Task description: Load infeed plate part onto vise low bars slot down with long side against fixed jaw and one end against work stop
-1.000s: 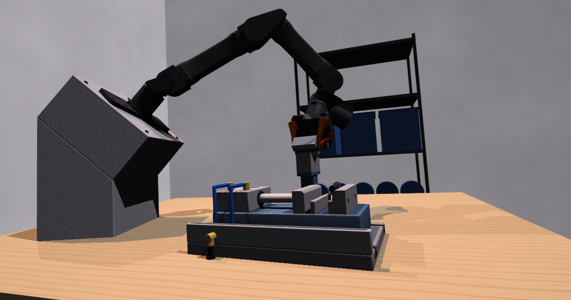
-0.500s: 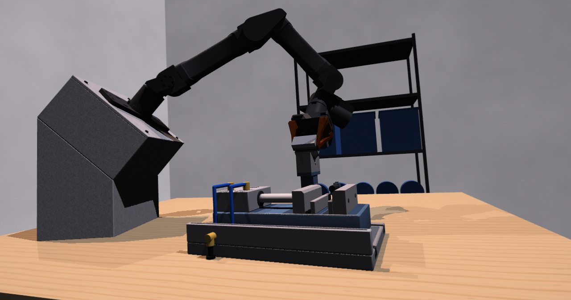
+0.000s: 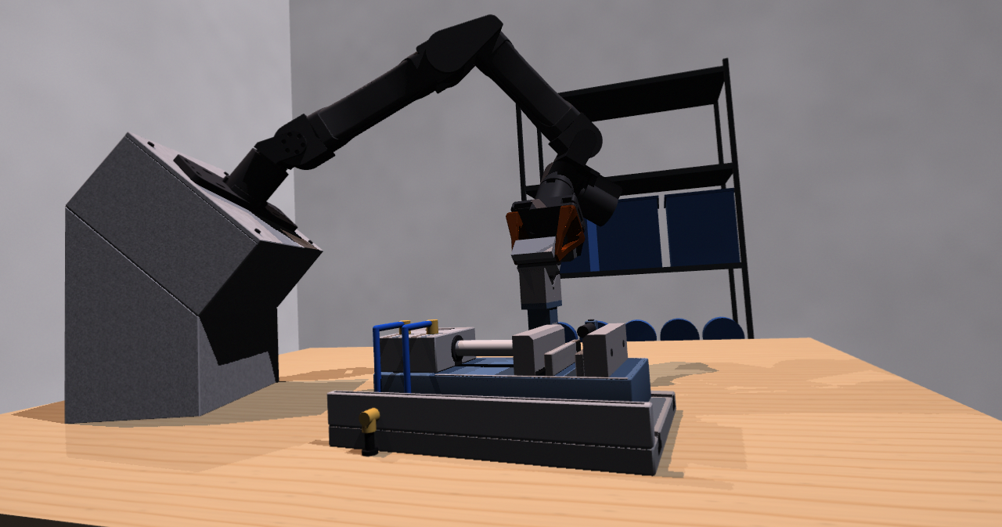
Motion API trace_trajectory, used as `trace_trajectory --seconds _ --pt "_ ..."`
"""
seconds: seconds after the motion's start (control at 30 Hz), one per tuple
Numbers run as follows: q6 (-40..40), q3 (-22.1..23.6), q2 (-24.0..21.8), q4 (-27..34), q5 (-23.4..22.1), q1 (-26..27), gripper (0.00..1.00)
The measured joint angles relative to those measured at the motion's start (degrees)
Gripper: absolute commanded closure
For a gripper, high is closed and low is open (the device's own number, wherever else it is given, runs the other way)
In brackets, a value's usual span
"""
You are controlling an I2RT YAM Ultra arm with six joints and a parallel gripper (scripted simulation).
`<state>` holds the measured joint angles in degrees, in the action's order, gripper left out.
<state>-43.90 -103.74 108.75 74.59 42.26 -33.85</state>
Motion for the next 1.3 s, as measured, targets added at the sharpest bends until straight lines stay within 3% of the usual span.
trace_trajectory --seconds 1.3 --pt "-0.3 0.8 -0.3 -0.1 -0.4 0.0 1.00"
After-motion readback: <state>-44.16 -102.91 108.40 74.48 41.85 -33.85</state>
